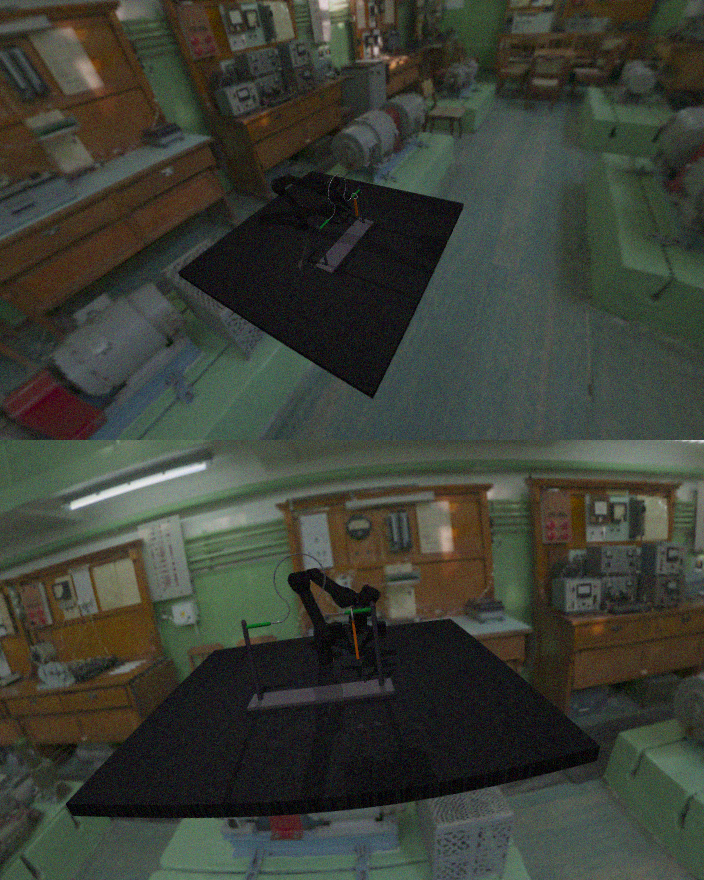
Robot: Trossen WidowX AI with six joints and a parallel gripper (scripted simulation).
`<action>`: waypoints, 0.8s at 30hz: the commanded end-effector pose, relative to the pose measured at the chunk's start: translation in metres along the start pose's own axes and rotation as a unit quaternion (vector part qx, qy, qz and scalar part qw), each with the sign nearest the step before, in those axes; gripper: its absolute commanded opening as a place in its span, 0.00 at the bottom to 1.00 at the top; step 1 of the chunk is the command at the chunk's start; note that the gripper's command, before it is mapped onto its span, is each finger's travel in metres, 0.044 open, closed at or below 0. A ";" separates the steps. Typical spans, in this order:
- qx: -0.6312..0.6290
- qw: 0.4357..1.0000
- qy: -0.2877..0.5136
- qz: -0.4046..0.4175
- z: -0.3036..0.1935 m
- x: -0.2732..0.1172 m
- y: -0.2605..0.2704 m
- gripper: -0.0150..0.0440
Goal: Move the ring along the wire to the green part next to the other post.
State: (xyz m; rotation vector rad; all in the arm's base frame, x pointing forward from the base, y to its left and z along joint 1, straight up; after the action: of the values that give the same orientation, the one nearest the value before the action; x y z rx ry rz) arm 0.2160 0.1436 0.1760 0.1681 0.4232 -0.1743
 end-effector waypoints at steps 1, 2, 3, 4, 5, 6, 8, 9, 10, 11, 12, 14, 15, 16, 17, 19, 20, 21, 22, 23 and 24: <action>0.008 1.000 -0.006 0.003 0.004 -0.016 0.000 0.53; 0.008 1.000 -0.006 0.003 0.004 -0.020 0.000 0.53; 0.008 1.000 -0.007 0.003 0.004 -0.023 -0.001 0.53; 0.008 1.000 -0.007 0.003 0.004 -0.025 -0.001 0.53; 0.008 1.000 -0.007 0.003 0.004 -0.025 -0.001 0.53; 0.008 1.000 -0.007 0.003 0.004 -0.025 -0.001 0.53; 0.008 1.000 -0.007 0.003 0.004 -0.025 -0.001 0.53; 0.008 1.000 -0.007 0.003 0.004 -0.025 -0.001 0.53; 0.008 1.000 -0.007 0.003 0.004 -0.025 -0.001 0.53; 0.008 1.000 -0.007 0.003 0.004 -0.025 -0.001 0.53; 0.008 1.000 -0.007 0.003 0.004 -0.025 -0.001 0.53; 0.008 1.000 -0.007 0.003 0.004 -0.025 -0.001 0.53; 0.008 1.000 -0.007 0.003 0.004 -0.025 -0.001 0.53; 0.008 1.000 -0.007 0.003 0.004 -0.025 -0.001 0.53; 0.008 1.000 -0.007 0.003 0.004 -0.025 -0.001 0.53; 0.008 1.000 -0.007 0.003 0.004 -0.025 -0.001 0.53; 0.008 1.000 -0.007 0.003 0.004 -0.025 -0.001 0.53; 0.008 1.000 -0.007 0.003 0.004 -0.025 -0.001 0.53; 0.008 1.000 -0.007 0.003 0.004 -0.025 -0.001 0.53; 0.008 1.000 -0.007 0.003 0.004 -0.025 -0.001 0.53; 0.008 1.000 -0.007 0.003 0.004 -0.025 -0.001 0.53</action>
State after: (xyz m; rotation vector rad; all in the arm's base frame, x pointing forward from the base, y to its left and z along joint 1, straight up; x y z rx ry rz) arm 0.1948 0.1452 0.1894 0.1779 0.4110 -0.1699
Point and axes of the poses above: the point midway between the two fingers, 35 mm back from their tips, its own x axis out along the fingers, its own y axis across the jaws, z = x × y, the point moved 5 cm from there along -x, back along the fingers, and after that the axes turned 11 degrees about x, right-handed, at the moved point
